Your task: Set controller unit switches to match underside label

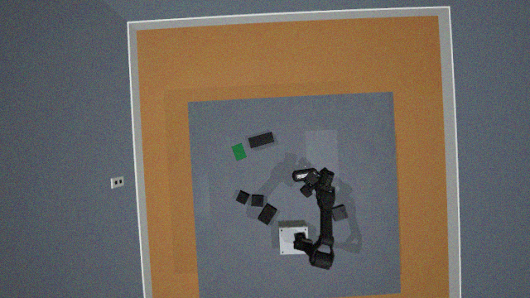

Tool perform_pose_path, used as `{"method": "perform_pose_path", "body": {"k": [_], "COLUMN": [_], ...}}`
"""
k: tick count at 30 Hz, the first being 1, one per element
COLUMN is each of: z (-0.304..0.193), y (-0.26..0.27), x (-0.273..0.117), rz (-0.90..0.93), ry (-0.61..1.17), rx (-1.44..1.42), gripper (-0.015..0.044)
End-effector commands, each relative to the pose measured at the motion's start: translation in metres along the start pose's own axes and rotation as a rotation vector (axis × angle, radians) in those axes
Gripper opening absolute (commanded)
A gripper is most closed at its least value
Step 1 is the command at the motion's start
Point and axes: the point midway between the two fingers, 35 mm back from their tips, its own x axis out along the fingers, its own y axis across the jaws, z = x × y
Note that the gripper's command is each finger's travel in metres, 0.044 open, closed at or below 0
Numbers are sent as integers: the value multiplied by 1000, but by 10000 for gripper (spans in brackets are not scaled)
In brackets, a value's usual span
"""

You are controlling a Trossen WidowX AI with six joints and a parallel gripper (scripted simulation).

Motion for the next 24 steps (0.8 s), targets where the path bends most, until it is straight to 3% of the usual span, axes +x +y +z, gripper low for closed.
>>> {"method": "perform_pose_path", "body": {"k": [1,14,24], "z": [-1,-8,-8], "y": [-10,-29,-30], "x": [3,9,9], "rz": [41,199,209], "ry": [47,101,101], "rx": [-250,-895,-928], "gripper": [440,440,440]}}
